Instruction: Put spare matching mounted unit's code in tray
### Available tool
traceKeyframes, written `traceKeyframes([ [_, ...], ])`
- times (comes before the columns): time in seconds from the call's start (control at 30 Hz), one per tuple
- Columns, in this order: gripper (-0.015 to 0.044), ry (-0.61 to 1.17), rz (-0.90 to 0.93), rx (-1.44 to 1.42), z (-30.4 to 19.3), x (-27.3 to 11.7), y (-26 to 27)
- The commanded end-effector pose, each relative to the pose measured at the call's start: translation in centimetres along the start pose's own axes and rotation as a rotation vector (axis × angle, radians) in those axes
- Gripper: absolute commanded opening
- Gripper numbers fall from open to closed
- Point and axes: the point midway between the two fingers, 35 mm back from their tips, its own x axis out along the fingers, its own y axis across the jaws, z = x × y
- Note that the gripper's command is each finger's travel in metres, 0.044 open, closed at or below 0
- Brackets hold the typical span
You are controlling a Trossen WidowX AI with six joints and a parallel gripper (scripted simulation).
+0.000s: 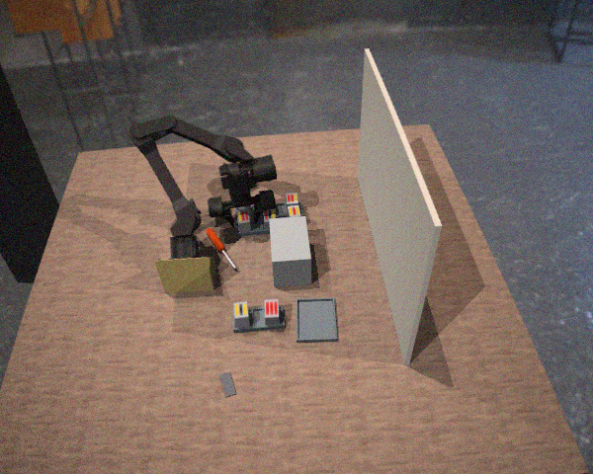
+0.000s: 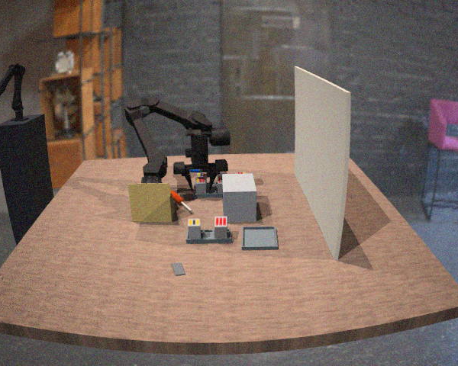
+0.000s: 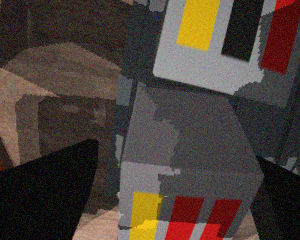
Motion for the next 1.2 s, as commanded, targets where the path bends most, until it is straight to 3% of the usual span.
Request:
traceKeyframes([
  [0.0,0.0274,0.000,0.000,0.000,0.0,0.0,0.0],
  [0.13,0.0169,0.000,0.000,0.000,0.0,0.0,0.0],
  [0.4,0.0115,0.000,0.000,0.000,0.0,0.0,0.0],
  [0.57,0.0000,0.000,0.000,0.000,0.0,0.0,0.0],
  [0.87,0.0000,0.002,0.000,0.000,0.0,-0.2,0.0],
  [1.17,0.0000,0.019,0.003,0.004,-0.5,-3.3,-0.3],
])
